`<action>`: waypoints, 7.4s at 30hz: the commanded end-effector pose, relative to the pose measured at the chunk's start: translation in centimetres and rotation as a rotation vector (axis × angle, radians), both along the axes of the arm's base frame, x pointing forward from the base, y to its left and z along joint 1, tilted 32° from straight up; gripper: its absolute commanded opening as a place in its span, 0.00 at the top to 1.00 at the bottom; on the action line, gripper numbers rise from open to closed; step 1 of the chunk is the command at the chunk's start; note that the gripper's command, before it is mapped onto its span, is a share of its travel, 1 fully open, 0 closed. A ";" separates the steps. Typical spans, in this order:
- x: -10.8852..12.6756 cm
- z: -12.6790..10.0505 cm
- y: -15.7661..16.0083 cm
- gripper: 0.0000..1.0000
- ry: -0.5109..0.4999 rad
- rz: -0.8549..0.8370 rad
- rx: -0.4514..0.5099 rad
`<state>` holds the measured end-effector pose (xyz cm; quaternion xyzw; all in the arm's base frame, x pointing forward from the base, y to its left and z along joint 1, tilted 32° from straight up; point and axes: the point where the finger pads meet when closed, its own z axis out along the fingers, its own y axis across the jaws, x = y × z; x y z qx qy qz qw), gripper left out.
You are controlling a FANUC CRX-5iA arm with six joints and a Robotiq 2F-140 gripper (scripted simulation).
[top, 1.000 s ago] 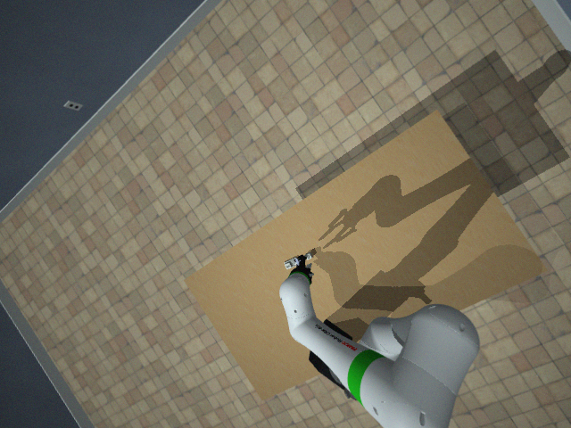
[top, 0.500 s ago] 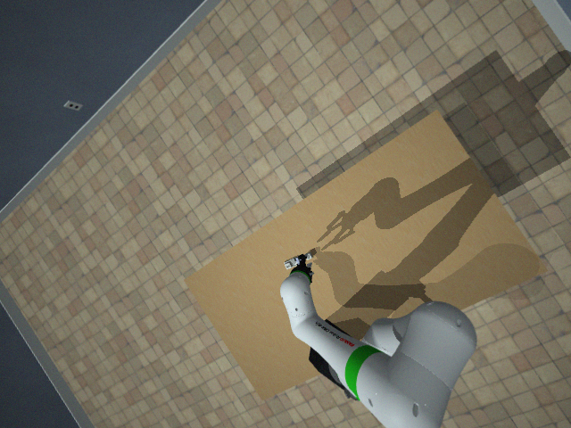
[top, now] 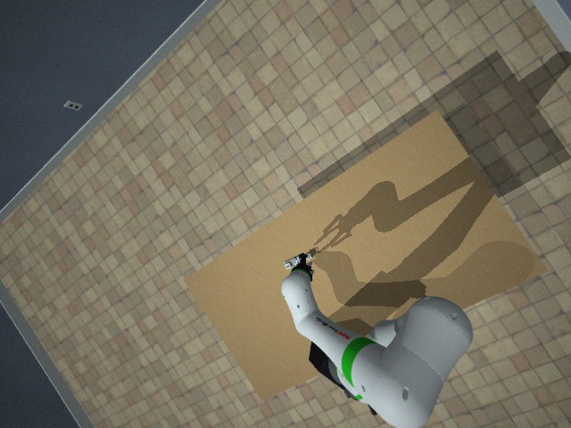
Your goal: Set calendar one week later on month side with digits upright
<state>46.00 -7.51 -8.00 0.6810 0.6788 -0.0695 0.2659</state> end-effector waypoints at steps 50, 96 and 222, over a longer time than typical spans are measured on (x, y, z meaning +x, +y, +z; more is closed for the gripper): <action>0.5 -1.6 -0.8 0.72 -0.001 0.000 0.000; 1.3 -4.0 -2.1 0.72 -0.001 0.000 0.000; -1.1 1.2 10.9 0.84 -0.003 -0.003 0.001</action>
